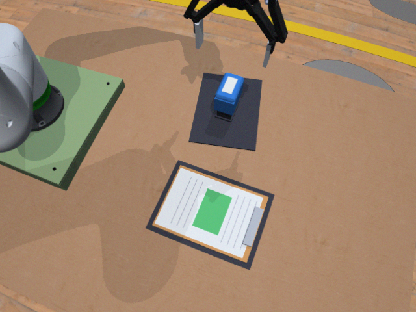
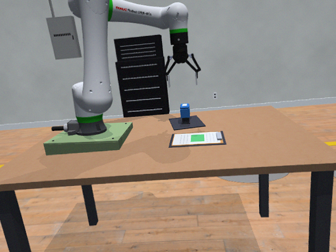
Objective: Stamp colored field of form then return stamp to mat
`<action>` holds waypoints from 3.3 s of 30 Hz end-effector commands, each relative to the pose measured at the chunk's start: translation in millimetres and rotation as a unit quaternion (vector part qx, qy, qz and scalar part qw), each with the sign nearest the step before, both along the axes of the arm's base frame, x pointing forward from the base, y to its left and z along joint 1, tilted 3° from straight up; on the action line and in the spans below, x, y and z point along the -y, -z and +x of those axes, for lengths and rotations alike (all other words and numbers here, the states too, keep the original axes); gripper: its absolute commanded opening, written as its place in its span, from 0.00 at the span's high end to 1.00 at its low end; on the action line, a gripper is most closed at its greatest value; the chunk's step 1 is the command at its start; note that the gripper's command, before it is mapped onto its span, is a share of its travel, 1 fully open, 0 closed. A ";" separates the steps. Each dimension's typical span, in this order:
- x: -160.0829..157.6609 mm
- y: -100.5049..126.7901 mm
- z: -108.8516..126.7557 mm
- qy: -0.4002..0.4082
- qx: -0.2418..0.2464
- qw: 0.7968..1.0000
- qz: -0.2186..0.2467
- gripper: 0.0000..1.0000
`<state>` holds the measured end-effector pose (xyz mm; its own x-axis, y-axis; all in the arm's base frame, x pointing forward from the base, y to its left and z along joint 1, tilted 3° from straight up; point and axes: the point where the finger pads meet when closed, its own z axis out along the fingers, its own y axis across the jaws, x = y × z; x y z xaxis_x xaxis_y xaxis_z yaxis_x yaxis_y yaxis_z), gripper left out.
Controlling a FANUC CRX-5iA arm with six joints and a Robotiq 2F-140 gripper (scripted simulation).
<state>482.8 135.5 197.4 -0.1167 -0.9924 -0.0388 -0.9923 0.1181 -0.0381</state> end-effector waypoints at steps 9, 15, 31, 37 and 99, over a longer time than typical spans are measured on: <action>120.0 4.3 6.6 0.248 -0.009 0.969 0.010 0.00; 191.0 7.3 -9.4 0.387 -0.015 0.922 0.016 0.00; 288.3 80.6 -24.1 0.625 -0.021 0.780 0.027 0.00; 288.3 80.6 -24.1 0.625 -0.021 0.780 0.027 0.00; 289.5 30.3 -25.2 0.324 -0.008 0.946 0.009 0.00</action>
<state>458.0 -153.6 147.1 -0.8437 -0.5350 -0.0436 -0.5348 0.8448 -0.0173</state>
